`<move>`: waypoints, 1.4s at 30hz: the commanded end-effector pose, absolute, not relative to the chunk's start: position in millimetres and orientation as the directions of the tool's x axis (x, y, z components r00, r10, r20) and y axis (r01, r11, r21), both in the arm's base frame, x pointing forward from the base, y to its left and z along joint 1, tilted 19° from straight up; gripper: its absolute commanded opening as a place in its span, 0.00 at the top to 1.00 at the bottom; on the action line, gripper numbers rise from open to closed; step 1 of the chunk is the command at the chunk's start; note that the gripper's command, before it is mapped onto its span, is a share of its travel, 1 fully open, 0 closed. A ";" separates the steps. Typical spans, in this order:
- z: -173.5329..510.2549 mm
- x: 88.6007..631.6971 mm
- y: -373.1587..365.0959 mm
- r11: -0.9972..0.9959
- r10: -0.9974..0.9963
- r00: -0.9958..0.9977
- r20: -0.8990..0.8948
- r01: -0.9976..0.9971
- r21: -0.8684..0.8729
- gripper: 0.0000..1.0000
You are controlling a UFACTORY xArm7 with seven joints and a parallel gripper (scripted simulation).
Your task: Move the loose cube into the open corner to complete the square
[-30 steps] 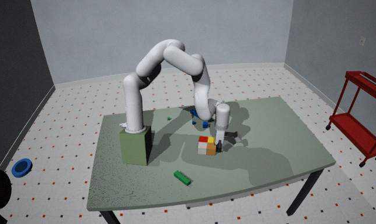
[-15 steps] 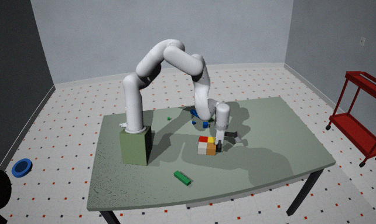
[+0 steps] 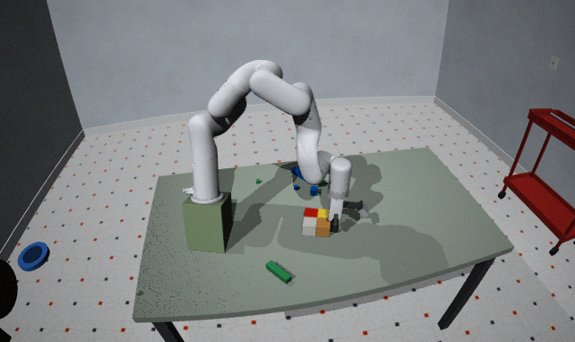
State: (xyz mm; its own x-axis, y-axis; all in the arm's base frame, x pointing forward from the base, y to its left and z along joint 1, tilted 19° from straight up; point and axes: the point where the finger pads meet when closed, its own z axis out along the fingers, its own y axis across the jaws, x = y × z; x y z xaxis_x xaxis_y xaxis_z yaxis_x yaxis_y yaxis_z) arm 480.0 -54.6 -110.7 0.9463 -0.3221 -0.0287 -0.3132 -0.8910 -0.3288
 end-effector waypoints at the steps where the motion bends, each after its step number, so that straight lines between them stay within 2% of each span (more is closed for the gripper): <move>1: -109.5 480.5 -55.6 -0.891 -0.324 0.946 -0.025 -0.313 -0.328 0.51; 42: -109.7 487.1 -57.9 -0.891 -0.324 0.946 -0.025 -0.313 -0.328 0.51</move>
State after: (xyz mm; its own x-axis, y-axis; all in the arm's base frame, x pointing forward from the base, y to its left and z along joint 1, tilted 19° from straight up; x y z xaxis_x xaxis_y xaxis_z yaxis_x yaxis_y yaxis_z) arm 482.6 -55.4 -111.0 0.9463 -0.3219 -0.0294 -0.3132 -0.8909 -0.3290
